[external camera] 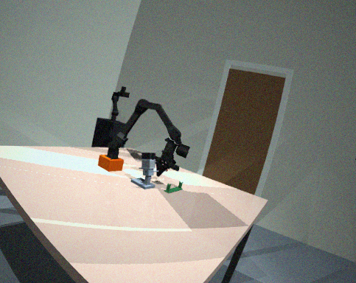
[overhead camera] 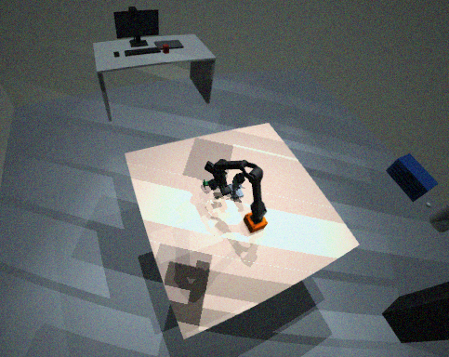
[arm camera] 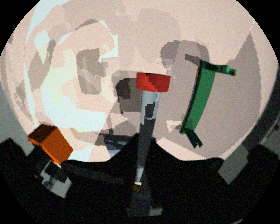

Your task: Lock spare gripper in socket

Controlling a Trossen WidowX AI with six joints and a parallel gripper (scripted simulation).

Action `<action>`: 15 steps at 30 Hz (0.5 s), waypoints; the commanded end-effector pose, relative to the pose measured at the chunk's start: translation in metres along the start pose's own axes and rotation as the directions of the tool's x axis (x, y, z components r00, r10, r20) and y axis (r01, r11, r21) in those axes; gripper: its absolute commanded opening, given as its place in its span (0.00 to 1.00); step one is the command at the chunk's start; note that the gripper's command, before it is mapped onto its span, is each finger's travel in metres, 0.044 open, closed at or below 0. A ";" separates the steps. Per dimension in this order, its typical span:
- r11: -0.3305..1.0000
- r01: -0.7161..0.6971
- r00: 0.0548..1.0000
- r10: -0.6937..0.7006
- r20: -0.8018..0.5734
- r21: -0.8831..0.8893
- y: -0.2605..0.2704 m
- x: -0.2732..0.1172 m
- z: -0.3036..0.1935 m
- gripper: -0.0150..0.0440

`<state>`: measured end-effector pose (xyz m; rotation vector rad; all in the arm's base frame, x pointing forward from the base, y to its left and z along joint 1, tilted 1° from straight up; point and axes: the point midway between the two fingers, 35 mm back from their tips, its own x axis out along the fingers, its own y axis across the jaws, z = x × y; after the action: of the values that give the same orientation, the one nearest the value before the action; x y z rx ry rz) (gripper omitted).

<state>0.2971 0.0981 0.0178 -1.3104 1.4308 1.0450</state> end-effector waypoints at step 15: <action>1.000 -0.002 1.000 0.002 0.005 -0.004 -0.002 0.001 -0.013 0.25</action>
<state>0.2970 0.0875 0.0180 -1.3072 1.4336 1.0505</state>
